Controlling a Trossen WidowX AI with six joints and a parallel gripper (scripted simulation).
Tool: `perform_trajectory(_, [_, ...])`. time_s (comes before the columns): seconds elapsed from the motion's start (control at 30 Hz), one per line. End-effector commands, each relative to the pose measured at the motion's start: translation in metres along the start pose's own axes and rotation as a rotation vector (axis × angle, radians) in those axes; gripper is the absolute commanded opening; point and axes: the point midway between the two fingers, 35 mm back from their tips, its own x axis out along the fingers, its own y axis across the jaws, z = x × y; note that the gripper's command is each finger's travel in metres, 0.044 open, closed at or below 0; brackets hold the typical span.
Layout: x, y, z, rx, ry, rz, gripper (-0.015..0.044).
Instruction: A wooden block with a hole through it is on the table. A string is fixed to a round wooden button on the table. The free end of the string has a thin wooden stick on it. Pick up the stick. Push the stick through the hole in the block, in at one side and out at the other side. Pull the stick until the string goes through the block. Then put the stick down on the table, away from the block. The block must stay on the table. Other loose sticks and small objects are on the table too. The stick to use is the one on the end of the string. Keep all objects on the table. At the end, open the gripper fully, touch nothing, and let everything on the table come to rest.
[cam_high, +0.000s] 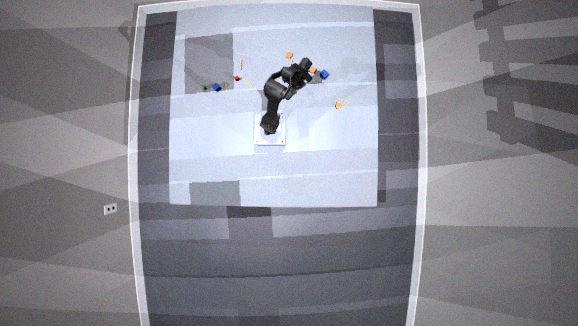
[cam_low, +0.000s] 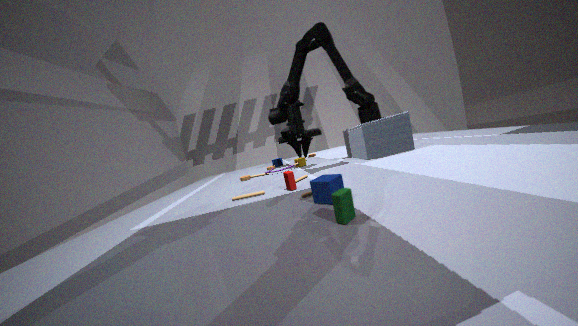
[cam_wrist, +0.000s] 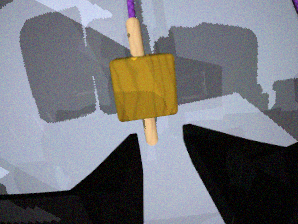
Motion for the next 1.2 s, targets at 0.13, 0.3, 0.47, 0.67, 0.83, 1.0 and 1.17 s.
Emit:
perform_trajectory(0.13, [0.015, 0.004, -0.001, -0.003, -0.002, 0.006, 0.0125])
perform_trajectory(0.3, [0.022, 0.005, -0.001, -0.003, -0.002, 0.006, 0.0125])
perform_trajectory(0.47, [0.022, 0.005, -0.001, -0.003, -0.002, 0.006, 0.0125])
perform_trajectory(0.67, [0.021, 0.004, -0.001, 0.000, 0.001, 0.004, 0.0020])
perform_trajectory(0.83, [0.021, 0.004, -0.001, 0.000, 0.001, 0.004, 0.0000])
perform_trajectory(1.0, [0.020, 0.005, -0.001, 0.011, -0.007, 0.004, 0.0000])
perform_trajectory(1.17, [0.020, 0.006, -0.002, 0.030, -0.020, 0.003, 0.0000])
